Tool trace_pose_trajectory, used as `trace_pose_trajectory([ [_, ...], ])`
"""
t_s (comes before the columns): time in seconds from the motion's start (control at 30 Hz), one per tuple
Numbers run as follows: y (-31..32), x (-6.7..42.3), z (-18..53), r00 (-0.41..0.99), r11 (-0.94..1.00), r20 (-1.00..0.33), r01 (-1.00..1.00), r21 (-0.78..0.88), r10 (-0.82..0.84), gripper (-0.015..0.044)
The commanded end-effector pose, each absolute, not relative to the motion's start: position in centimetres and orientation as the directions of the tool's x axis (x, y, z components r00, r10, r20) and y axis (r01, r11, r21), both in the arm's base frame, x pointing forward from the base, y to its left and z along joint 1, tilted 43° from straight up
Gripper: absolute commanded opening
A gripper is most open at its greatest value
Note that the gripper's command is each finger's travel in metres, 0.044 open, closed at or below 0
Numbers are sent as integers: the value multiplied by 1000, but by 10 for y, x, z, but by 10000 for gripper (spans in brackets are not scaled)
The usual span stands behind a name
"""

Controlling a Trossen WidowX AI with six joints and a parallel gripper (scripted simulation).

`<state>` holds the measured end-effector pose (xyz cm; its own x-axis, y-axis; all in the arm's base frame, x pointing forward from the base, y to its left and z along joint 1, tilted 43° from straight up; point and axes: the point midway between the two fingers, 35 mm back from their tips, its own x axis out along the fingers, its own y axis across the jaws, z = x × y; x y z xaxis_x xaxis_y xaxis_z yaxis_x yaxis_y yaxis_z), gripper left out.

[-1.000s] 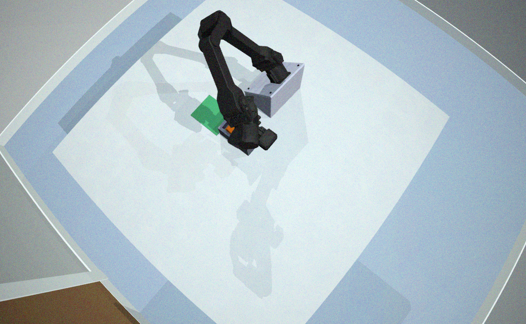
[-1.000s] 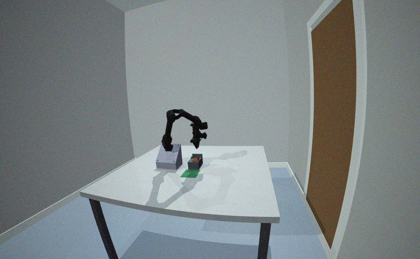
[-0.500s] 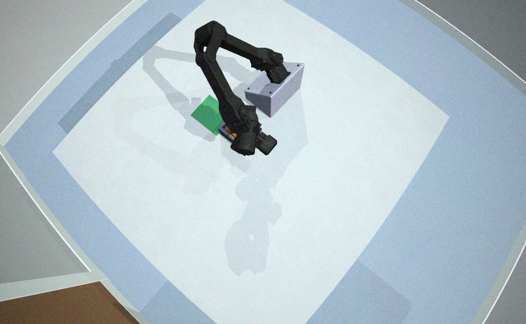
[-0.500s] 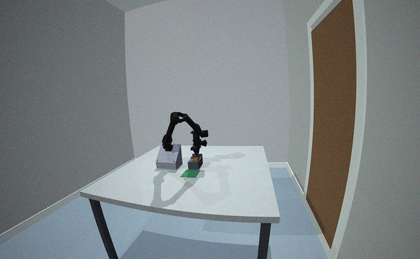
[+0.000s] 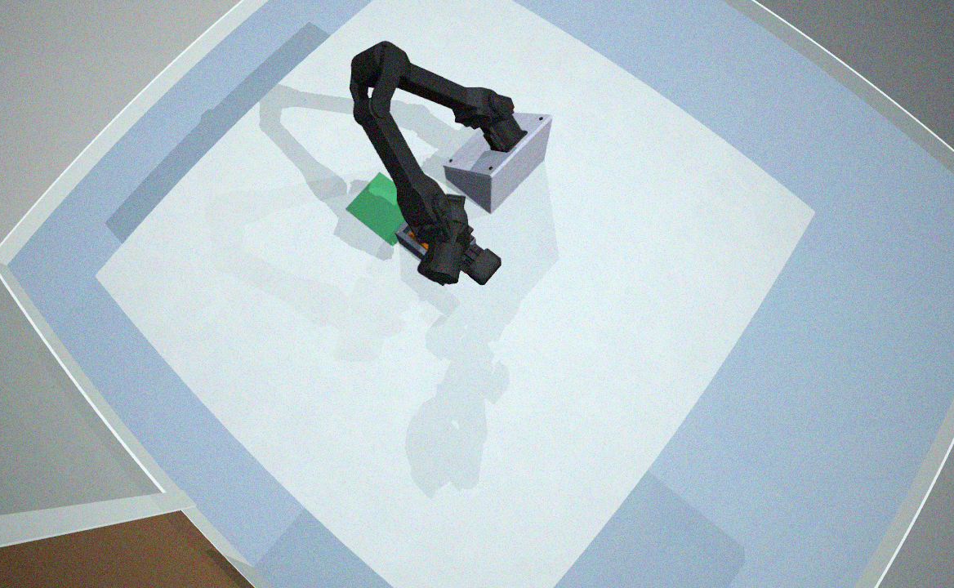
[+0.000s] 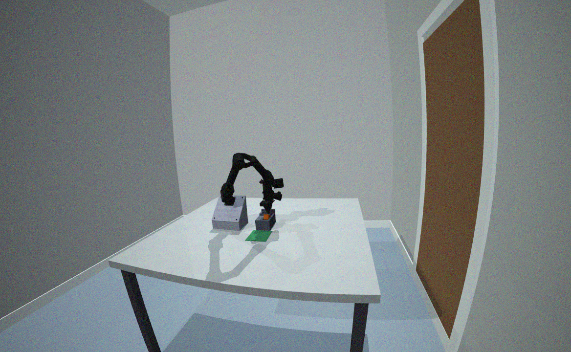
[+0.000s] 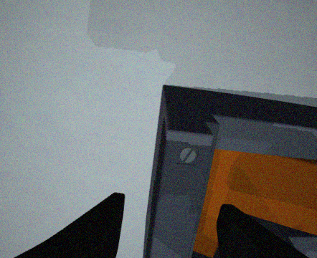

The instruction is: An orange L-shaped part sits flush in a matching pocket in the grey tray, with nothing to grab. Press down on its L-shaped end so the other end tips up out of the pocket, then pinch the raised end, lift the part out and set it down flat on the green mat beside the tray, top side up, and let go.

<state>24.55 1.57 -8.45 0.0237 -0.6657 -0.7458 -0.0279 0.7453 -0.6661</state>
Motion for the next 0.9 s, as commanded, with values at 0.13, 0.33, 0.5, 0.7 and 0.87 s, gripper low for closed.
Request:
trace_pose_trajectory([
  [0.13,3,243,-95,17,738,-739,-36,-674,-674,180],
  [0.33,-4,243,-103,17,737,-738,-36,-675,-675,180],
  [0.5,-7,243,-105,17,737,-738,-36,-675,-675,180],
  [0.7,-7,243,-105,17,737,-738,-36,-675,-675,180],
  [0.87,-7,243,-105,17,737,-738,-36,-675,-675,180],
])
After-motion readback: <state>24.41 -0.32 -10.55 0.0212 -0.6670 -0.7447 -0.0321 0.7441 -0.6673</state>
